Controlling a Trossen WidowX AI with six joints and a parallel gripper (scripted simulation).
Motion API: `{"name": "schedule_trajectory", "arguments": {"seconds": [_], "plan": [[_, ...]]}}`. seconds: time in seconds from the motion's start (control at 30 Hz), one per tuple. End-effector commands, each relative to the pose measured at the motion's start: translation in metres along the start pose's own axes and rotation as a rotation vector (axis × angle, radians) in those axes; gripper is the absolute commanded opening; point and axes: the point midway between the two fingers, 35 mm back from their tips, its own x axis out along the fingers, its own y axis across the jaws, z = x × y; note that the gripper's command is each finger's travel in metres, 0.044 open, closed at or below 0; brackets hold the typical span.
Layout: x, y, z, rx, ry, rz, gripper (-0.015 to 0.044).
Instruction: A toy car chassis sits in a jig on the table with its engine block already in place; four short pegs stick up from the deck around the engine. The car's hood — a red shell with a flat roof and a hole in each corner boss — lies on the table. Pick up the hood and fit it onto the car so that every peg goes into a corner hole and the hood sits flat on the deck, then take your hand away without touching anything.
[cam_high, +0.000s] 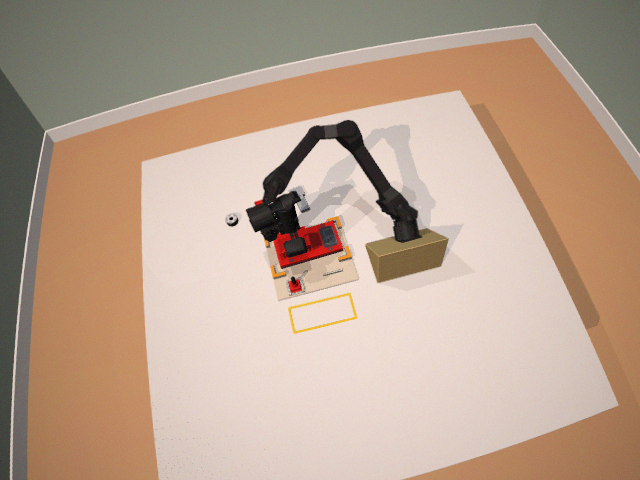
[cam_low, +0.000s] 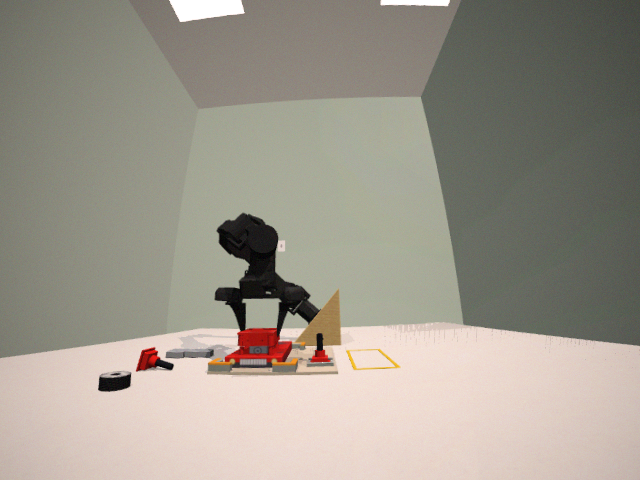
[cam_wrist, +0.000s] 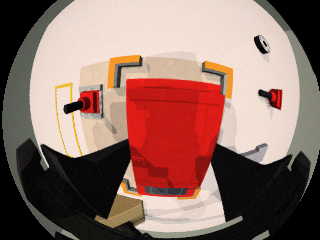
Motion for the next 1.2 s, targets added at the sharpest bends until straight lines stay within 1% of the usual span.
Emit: {"name": "schedule_trajectory", "arguments": {"seconds": [0.0, 1.17], "plan": [[-0.0001, 0.0000, -0.0007, 0.002, 0.001, 0.001, 0.0000], [0.0098, -0.0006, -0.0015, 0.001, -0.002, 0.001, 0.0000]]}}
